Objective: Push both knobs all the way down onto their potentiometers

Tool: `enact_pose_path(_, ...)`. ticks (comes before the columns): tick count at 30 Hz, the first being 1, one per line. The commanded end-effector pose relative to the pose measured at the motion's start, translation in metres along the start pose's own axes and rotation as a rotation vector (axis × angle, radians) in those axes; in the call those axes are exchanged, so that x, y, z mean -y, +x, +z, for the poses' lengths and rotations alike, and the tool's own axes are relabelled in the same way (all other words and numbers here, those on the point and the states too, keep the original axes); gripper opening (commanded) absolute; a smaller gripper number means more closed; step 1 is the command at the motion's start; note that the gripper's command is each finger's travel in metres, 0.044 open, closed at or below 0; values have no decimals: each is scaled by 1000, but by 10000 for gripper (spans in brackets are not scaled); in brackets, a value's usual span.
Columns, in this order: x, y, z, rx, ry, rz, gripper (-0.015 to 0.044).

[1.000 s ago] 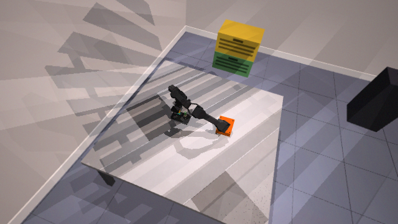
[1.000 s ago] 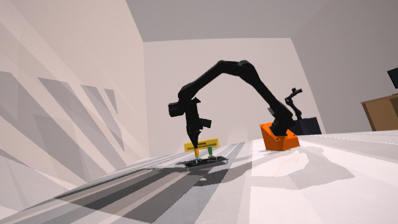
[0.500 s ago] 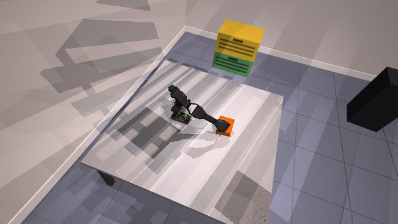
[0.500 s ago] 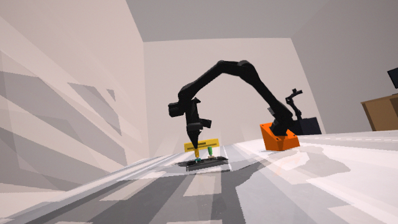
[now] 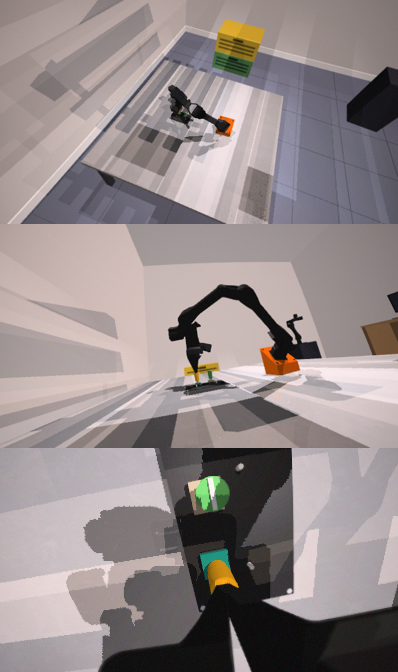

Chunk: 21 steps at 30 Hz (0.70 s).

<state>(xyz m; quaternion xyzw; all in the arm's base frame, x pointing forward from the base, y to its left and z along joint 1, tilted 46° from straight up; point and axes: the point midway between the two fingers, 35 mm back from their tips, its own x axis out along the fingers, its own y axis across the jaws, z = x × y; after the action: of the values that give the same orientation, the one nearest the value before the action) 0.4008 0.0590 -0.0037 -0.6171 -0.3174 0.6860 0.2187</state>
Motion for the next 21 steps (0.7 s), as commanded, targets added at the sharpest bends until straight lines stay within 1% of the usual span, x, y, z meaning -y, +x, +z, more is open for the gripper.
enact_pose_path(1,2,3,-1,11,-8,-2,0)
enact_pose_path(13,2,-17,-1,11,-8,-1,0)
enact_pose_path(14,2,-12,0,11,0,-5,26)
enact_pose_path(21,2,-12,0,11,0,-5,210)
